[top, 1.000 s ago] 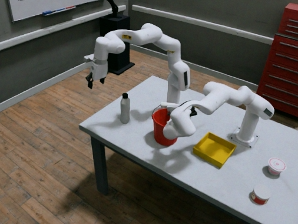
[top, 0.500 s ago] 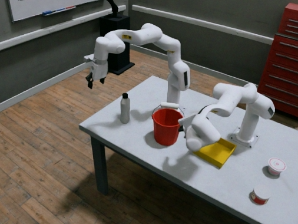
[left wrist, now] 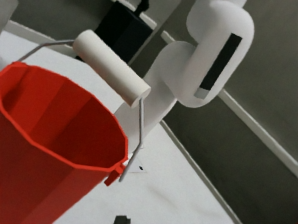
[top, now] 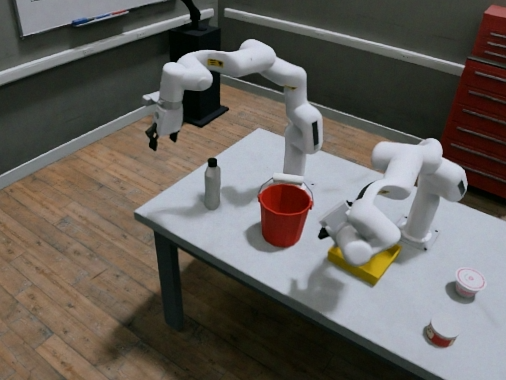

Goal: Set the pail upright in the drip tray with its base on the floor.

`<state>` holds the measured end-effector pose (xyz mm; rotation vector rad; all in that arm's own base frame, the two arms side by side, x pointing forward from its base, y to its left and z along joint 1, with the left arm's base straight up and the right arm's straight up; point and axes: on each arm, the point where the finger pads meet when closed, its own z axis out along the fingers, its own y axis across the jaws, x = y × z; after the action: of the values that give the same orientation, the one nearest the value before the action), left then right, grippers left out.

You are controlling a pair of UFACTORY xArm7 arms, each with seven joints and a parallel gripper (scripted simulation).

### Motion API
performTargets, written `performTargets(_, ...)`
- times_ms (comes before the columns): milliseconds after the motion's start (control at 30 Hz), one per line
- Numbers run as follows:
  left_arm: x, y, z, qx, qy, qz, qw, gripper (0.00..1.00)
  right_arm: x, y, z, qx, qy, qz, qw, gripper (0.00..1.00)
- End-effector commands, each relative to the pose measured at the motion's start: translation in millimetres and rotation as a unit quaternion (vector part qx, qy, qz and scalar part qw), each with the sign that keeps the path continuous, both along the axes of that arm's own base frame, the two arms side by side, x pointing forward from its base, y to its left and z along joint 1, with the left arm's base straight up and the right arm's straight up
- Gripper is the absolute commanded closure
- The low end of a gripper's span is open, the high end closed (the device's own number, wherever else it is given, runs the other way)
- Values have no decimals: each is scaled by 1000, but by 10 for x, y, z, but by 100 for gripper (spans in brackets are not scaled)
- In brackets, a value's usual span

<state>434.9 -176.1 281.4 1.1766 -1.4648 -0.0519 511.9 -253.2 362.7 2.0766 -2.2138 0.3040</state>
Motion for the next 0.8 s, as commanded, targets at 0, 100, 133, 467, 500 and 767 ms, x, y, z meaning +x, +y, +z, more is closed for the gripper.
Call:
performTargets(0,68,189,-3,27,1,32,999,0,4,-3,18,-1,-2,0,1000,0)
performTargets(100,100,300,-11,42,4,50,998,0,4,-3,18,-1,-2,0,1000,0)
performTargets(133,110,337,-14,47,5,56,997,0,4,-3,18,-1,-2,0,1000,0)
performTargets(467,185,692,-42,92,15,113,989,0,4,-3,18,-1,-2,0,1000,0)
performTargets(500,191,731,-45,97,16,119,988,0,4,-3,18,-1,-2,0,1000,0)
performTargets(767,224,1001,-67,129,25,161,978,0,4,-3,18,-1,-2,0,1000,0)
